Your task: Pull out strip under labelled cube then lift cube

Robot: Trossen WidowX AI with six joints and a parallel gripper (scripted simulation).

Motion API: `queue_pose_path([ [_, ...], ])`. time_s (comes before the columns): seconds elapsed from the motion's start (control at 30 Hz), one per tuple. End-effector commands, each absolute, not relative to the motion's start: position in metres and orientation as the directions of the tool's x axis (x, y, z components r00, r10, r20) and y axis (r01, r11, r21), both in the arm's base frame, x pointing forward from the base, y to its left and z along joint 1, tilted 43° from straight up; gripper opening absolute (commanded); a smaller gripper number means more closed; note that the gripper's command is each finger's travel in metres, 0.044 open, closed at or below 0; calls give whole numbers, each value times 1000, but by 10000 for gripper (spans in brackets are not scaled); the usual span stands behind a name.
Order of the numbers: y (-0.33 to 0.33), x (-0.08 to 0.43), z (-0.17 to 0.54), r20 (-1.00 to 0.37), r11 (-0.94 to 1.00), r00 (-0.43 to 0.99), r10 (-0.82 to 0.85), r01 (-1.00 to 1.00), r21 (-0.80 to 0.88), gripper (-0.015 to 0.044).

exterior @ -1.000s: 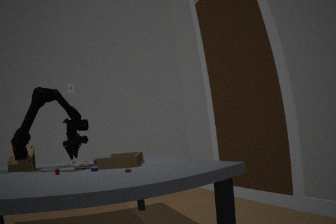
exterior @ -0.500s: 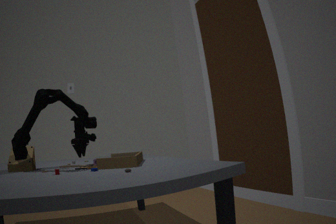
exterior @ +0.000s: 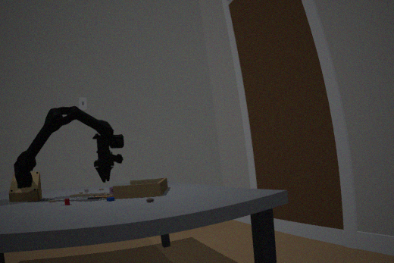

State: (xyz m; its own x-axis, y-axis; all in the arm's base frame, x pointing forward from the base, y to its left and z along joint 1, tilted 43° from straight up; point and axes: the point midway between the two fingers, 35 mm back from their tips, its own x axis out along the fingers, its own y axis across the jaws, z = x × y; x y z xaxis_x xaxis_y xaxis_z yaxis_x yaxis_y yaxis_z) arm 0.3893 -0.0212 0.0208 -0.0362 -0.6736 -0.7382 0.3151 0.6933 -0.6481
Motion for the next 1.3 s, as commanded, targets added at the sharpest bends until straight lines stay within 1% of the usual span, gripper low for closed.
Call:
queue_pose_path([
  [0.0, -24, 404, 25, -736, 693, -34, -677, 309, -651, 440],
  [0.17, -25, 417, 28, -736, 693, -33, -677, 310, -651, 440],
  [0.4, -31, 417, 22, -736, 693, -33, -677, 310, -651, 256],
  [0.43, -32, 417, 21, -736, 693, -33, -677, 310, -651, 250],
  [1.27, -61, 415, -9, -734, 692, -33, -678, 310, -652, 250],
])
